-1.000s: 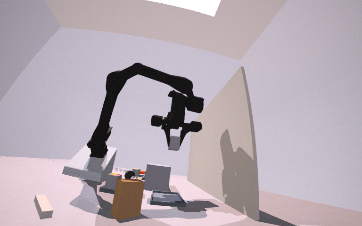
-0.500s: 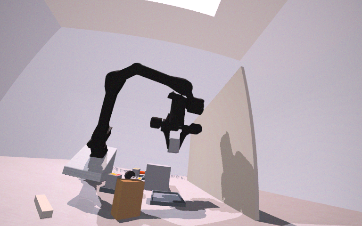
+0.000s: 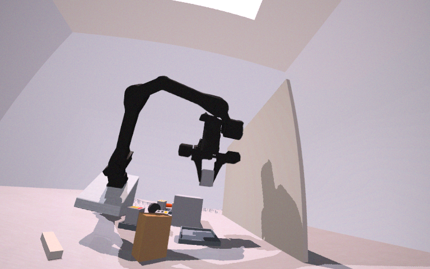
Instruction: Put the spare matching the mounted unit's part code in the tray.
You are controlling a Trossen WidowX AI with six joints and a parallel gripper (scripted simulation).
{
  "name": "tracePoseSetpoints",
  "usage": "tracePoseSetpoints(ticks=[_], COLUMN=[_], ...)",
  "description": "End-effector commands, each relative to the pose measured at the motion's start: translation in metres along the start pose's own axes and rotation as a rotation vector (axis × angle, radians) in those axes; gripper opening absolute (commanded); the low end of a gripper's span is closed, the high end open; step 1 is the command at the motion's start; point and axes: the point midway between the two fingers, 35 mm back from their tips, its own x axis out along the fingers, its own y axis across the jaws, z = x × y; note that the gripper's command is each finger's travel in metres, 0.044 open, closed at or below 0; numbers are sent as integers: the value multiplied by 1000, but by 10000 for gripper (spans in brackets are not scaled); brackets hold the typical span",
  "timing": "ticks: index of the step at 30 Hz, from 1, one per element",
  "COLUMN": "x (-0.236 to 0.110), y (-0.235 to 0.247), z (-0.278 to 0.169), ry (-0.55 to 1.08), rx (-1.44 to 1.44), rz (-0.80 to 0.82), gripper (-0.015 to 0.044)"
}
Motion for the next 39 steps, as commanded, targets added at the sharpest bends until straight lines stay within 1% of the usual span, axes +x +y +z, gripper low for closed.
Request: tracePoseSetpoints(ticks=[1, 39], x=[5, 38], y=[1, -3], z=[1, 1], ry=[3, -1], rx=[-8, -7], rz=[5, 4], gripper=[0, 0])
